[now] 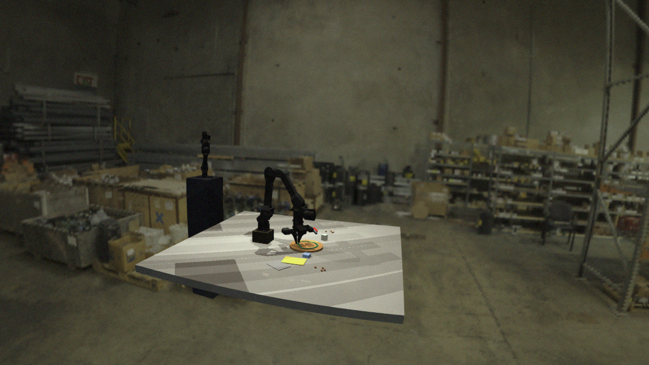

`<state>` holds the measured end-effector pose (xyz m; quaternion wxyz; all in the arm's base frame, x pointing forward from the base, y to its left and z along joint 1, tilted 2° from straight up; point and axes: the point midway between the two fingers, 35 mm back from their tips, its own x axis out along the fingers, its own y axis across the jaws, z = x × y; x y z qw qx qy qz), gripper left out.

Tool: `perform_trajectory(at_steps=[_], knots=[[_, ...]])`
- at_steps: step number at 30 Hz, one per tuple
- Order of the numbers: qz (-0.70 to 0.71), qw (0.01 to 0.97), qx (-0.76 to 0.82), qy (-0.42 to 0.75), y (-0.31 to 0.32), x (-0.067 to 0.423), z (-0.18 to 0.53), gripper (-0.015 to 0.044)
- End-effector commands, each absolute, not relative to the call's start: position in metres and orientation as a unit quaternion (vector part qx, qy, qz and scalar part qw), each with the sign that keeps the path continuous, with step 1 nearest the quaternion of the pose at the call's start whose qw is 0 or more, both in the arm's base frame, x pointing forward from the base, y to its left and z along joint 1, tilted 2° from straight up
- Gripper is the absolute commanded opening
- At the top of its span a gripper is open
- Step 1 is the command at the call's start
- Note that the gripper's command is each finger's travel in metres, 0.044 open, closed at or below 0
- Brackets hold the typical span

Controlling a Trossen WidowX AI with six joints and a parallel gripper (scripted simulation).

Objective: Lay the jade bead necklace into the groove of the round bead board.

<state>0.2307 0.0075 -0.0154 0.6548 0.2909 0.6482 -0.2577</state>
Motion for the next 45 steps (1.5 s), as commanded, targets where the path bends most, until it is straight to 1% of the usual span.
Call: perform_trajectory(at_steps=[1, 40, 45], knots=[[-0.258, 0.655, 0.291, 0.648, 0.0075, 0.2309, -0.0152, 0.0000], [-0.258, 0.653, 0.290, 0.650, 0.0038, 0.2217, -0.0175, 0.0000], [-0.258, 0.655, 0.292, 0.647, 0.0035, 0.2243, -0.0146, 0.0131]])
